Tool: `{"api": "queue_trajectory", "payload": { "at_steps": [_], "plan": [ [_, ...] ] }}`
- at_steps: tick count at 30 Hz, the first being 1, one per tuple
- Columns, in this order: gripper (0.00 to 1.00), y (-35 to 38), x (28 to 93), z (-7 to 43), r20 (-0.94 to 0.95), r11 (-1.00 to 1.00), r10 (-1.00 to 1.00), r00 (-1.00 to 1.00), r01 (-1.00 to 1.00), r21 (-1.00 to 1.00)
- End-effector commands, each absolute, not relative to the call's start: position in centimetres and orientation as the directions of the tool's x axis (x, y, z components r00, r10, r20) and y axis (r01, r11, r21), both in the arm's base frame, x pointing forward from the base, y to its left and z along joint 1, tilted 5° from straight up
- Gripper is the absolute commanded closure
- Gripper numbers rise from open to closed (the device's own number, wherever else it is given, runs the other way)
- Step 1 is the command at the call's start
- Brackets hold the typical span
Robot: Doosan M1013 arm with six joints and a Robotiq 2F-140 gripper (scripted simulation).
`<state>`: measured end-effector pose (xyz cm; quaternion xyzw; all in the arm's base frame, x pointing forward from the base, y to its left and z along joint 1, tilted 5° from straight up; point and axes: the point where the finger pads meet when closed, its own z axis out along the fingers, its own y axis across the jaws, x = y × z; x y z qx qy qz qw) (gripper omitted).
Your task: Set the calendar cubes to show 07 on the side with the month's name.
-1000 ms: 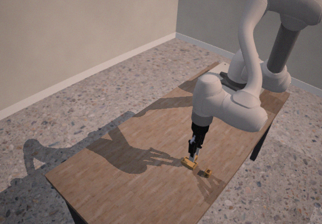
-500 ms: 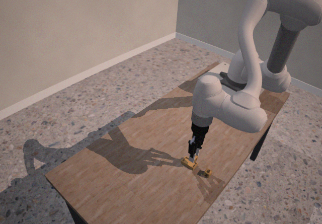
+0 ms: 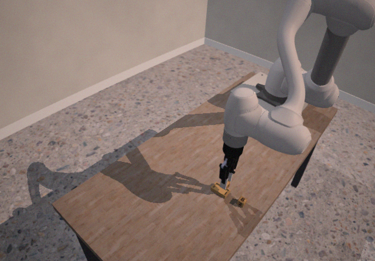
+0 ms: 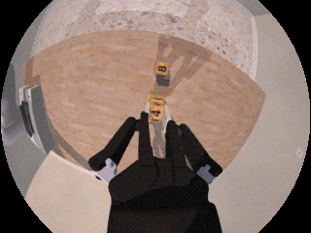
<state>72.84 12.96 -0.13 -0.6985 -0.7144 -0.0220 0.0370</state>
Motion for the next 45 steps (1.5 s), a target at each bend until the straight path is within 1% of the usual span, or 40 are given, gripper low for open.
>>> {"api": "queue_trajectory", "payload": {
  "at_steps": [1, 21, 45],
  "plan": [
    [0.76, 13.0, 72.8, -0.1, 0.084, 0.023, 0.996, -0.022, 1.000, -0.020],
    [0.76, 13.0, 72.8, -0.3, 0.084, 0.023, 0.996, -0.022, 1.000, -0.020],
    [0.76, 13.1, 72.8, -2.0, 0.084, 0.023, 0.996, -0.022, 1.000, -0.020]
  ]
}}
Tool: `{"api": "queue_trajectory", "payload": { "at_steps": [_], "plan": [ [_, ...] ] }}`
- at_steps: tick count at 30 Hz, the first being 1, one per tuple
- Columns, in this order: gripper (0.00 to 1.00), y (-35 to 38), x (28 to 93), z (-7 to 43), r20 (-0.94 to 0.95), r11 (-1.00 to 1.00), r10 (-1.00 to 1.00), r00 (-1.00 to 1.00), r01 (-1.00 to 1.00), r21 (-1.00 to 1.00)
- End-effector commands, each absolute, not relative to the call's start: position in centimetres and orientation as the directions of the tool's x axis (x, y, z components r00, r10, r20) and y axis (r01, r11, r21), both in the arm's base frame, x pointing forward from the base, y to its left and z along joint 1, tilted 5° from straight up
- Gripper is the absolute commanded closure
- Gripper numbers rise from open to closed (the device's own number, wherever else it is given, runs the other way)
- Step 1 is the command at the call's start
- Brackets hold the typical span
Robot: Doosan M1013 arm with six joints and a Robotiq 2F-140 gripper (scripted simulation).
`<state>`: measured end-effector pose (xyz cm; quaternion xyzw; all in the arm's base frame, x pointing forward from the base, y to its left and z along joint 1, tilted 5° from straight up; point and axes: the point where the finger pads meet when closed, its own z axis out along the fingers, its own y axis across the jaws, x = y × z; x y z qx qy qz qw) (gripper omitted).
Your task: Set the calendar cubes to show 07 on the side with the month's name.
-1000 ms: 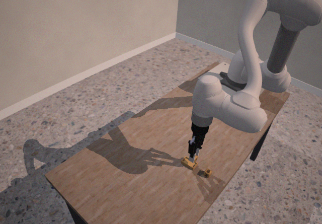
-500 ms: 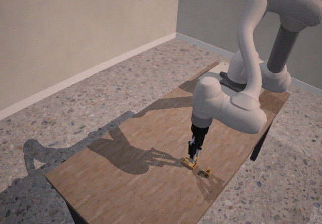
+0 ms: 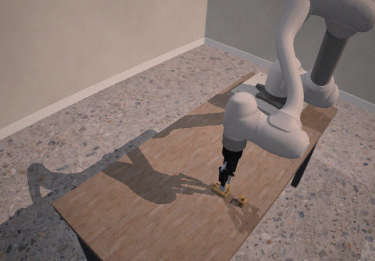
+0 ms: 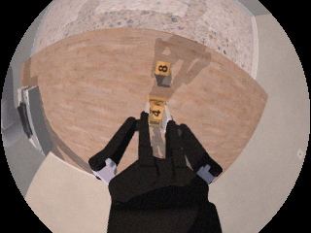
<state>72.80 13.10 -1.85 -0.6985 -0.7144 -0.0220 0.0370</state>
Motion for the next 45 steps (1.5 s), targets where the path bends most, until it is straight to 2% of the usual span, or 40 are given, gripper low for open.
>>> {"api": "queue_trajectory", "payload": {
  "at_steps": [1, 45],
  "plan": [
    [0.76, 13.12, 72.80, -2.07, 0.084, 0.023, 0.996, -0.022, 1.000, -0.020],
    [0.76, 13.16, 72.79, -2.56, 0.084, 0.023, 0.996, -0.022, 1.000, -0.020]
  ]
}}
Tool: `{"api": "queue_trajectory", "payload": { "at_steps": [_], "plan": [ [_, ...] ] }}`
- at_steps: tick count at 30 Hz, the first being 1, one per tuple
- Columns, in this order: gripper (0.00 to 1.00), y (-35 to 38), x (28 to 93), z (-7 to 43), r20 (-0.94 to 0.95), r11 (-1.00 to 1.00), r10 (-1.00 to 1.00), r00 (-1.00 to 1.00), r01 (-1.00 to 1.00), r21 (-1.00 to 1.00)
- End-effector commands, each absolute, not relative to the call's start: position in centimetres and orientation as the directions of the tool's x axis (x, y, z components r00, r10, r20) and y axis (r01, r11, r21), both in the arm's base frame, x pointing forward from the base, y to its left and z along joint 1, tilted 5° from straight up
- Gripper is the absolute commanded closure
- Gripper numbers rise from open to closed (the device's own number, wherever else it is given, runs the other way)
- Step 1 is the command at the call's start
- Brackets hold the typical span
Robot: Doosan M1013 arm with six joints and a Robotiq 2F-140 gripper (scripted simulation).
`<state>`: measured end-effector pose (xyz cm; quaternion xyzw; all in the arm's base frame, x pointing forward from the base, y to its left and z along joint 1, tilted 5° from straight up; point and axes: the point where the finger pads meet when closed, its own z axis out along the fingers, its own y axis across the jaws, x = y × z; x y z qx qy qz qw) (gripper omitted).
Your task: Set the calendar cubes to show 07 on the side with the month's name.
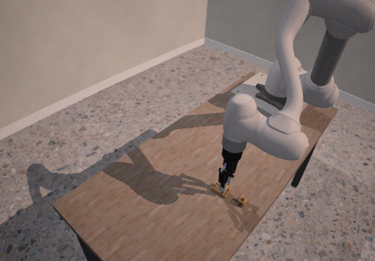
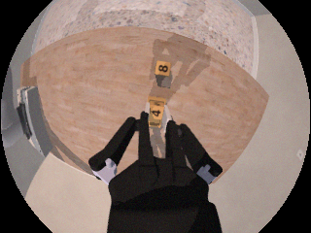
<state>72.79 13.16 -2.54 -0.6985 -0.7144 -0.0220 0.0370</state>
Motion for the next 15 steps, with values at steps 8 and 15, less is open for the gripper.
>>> {"api": "queue_trajectory", "payload": {
  "at_steps": [8, 15],
  "plan": [
    [0.76, 13.19, 72.78, -2.85, 0.084, 0.023, 0.996, -0.022, 1.000, -0.020],
    [0.76, 13.21, 72.78, -3.09, 0.084, 0.023, 0.996, -0.022, 1.000, -0.020]
  ]
}}
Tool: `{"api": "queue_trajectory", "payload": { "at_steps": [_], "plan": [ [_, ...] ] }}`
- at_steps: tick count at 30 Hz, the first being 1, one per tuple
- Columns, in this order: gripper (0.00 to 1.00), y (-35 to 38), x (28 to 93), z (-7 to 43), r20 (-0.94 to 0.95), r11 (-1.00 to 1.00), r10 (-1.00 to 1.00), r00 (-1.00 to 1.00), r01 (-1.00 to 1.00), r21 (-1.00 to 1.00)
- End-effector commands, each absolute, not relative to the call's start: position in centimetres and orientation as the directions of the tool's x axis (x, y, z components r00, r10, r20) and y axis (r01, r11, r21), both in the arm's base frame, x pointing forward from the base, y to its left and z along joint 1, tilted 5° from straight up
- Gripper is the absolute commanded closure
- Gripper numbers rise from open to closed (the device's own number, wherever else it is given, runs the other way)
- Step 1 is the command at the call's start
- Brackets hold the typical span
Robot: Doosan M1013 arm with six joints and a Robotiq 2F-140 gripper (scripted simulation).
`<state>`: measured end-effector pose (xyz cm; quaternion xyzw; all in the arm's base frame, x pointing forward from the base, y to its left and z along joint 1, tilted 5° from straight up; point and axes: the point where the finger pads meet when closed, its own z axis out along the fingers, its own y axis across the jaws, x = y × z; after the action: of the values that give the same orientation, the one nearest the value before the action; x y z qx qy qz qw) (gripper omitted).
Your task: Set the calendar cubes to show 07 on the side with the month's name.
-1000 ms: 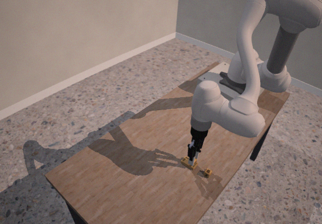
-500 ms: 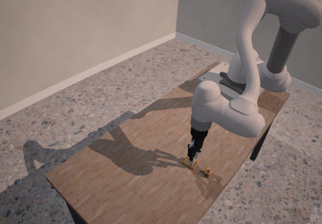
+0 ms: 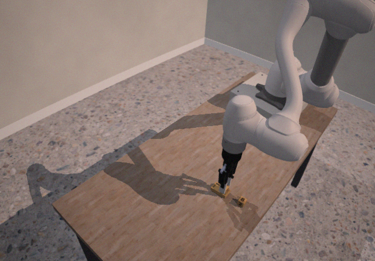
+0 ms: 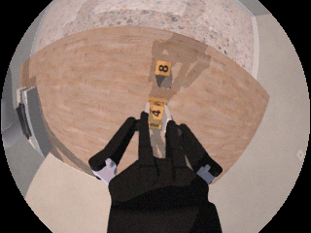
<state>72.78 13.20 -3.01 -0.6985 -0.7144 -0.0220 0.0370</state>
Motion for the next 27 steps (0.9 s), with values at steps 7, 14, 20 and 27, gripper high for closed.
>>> {"api": "queue_trajectory", "payload": {
  "at_steps": [7, 14, 20, 27],
  "plan": [
    [0.76, 13.23, 72.77, -3.37, 0.084, 0.023, 0.996, -0.022, 1.000, -0.020],
    [0.76, 13.24, 72.77, -3.47, 0.084, 0.023, 0.996, -0.022, 1.000, -0.020],
    [0.76, 13.24, 72.77, -3.49, 0.084, 0.023, 0.996, -0.022, 1.000, -0.020],
    [0.76, 13.24, 72.77, -3.49, 0.084, 0.023, 0.996, -0.022, 1.000, -0.020]
  ]
}}
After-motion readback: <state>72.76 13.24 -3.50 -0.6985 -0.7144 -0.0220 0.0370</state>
